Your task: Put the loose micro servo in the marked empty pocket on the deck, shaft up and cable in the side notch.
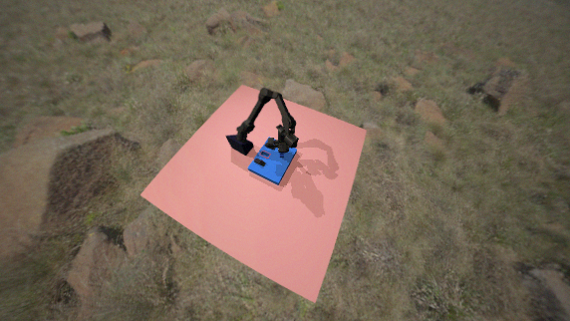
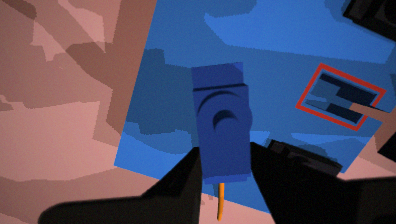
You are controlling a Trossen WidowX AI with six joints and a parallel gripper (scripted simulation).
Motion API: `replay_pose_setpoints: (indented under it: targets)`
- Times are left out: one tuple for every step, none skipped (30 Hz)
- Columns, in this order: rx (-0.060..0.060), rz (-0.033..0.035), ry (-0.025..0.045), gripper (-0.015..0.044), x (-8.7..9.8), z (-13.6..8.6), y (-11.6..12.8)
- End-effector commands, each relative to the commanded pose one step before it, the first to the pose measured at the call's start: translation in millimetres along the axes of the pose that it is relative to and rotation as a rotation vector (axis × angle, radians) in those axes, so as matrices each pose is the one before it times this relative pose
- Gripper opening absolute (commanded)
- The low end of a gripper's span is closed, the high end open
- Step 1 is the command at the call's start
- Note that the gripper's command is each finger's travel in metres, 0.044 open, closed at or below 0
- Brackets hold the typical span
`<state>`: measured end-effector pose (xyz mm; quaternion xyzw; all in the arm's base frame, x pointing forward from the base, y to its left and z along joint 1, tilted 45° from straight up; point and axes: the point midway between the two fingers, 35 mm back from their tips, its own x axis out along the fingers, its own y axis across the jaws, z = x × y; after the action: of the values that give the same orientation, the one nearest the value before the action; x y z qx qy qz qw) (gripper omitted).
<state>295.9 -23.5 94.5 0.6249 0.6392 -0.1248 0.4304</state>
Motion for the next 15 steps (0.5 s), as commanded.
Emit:
replay_pose_setpoints:
  targets:
    - [-0.0095, 0.00963, -0.01601, 0.0, -13.81, -2.03, -1.12]
    - [0.0, -0.00002, 0.00003, 0.0, -0.03, -0.53, -0.32]
    - [0.0, -0.00001, 0.00003, 0.0, -0.01, -0.62, -0.29]
    - [0.0, -0.00001, 0.00003, 0.0, 0.0, -0.65, -0.22]
    - [0.0, -0.00001, 0.00003, 0.0, 0.0, -0.65, -0.13]
    - [0.0, 0.0, 0.00003, 0.0, 0.0, -0.65, -0.09]
    - [0.0, 0.0, 0.00003, 0.0, 0.0, -0.62, -0.1]
    - [0.0, 0.0, 0.00003, 0.0, 0.0, -0.56, -0.09]
    - [0.0, 0.0, 0.00002, 0.0, 0.0, -0.48, -0.04]
    - [0.0, 0.0, 0.00002, 0.0, 0.0, -0.41, 0.05]
    - [0.0, 0.00001, 0.00003, 0.0, 0.0, -0.62, 0.18]
    - [0.0, -0.00005, -0.00005, 0.0, 0.0, 0.55, -0.69]
    - [0.0, -0.0001, -0.0001, 0.0, 0.0, 1.18, -1.5]
    - [0.0, -0.0001, -0.00008, 0.0, 0.01, 1.33, -1.72]
    - [0.0, -0.00011, -0.00007, 0.0, 0.01, 1.61, -2.13]
